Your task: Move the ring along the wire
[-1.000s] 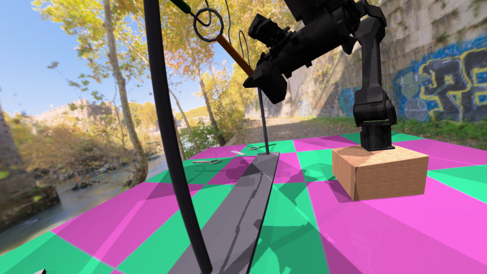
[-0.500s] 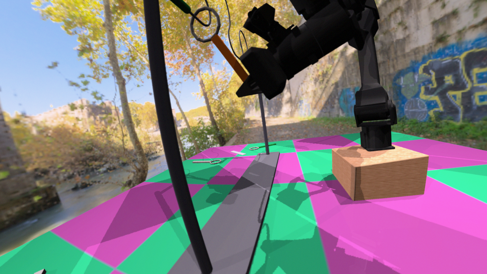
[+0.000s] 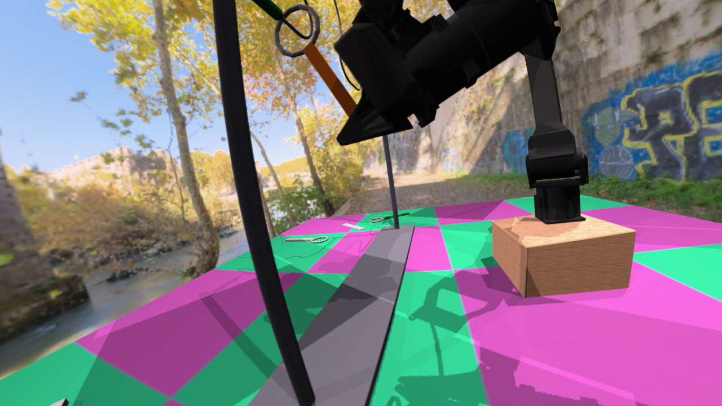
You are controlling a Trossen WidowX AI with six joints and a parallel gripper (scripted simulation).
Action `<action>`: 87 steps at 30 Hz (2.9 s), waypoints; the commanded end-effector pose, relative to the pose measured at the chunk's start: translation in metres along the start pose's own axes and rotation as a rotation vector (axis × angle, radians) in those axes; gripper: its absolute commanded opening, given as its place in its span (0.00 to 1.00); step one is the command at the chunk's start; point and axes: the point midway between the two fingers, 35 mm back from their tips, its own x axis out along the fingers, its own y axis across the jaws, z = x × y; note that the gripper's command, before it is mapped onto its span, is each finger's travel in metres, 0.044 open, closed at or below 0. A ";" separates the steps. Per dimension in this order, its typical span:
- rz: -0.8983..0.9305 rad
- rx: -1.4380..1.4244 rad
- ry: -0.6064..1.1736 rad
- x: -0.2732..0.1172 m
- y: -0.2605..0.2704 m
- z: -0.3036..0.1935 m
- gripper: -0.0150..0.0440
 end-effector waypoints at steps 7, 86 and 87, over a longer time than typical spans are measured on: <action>0.021 0.046 0.006 -0.002 0.017 0.001 0.00; 0.030 0.059 0.005 -0.001 0.056 -0.013 0.18; 0.030 0.059 0.005 -0.001 0.056 -0.013 0.22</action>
